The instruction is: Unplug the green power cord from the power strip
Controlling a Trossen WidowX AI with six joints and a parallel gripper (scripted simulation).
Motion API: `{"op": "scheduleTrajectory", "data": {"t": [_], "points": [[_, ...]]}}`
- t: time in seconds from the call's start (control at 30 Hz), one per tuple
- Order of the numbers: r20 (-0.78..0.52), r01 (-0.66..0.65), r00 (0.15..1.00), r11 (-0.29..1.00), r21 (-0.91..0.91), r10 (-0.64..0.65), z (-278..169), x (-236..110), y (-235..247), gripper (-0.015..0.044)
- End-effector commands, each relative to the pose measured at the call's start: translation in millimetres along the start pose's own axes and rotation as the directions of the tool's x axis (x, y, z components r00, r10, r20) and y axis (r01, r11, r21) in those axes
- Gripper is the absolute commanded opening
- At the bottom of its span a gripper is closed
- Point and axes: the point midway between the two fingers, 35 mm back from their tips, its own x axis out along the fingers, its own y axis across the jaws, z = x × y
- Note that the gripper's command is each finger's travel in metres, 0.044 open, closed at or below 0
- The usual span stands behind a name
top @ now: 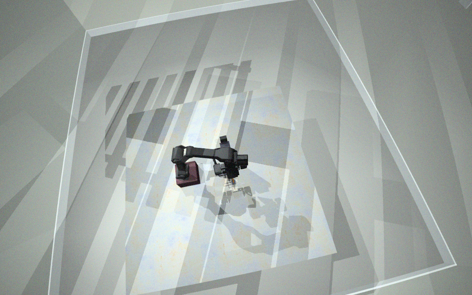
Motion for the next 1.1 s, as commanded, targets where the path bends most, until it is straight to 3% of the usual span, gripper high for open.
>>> {"op": "scheduleTrajectory", "data": {"t": [0.0,1.07], "points": [[-0.006,0.001,1.000,1.000,0.002,-0.001,-8.0,0.9,0.0,0.0160],[-0.008,0.001,1.000,1.000,0.002,-0.001,-35.2,12.8,-0.9,0.0160]]}}
